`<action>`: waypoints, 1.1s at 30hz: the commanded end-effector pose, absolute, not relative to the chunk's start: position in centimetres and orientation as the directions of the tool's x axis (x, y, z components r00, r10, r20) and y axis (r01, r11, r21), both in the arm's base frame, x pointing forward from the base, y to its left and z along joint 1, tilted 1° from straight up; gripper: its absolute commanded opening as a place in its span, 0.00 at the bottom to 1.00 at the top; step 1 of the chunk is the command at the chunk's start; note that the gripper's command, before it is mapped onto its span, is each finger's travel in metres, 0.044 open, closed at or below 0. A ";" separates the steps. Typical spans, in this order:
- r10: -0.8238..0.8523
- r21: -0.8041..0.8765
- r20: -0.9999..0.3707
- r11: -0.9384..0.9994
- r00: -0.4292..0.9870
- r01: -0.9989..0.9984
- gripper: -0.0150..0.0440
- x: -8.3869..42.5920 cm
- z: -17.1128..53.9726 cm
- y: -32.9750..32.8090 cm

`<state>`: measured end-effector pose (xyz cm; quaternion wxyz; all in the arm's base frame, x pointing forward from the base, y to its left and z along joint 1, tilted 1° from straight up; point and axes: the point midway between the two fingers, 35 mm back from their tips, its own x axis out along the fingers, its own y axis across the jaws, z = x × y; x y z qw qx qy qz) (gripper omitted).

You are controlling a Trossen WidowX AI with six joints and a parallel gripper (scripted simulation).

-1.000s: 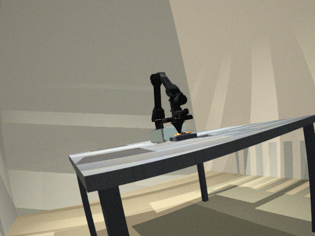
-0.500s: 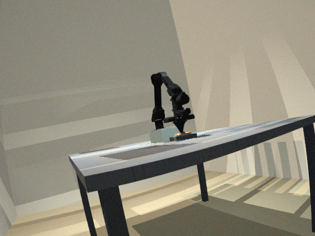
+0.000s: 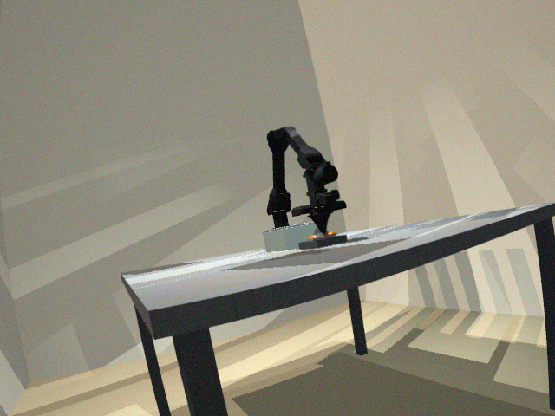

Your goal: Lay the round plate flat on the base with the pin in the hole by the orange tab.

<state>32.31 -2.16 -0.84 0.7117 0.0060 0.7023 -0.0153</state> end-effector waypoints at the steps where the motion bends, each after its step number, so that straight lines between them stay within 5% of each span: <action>1: -0.005 -0.004 -1.000 1.000 0.015 0.027 0.25 32.6 -0.8 -1.5; 33: -0.004 -0.003 -1.000 1.000 0.015 0.027 0.25 32.9 -0.8 -0.2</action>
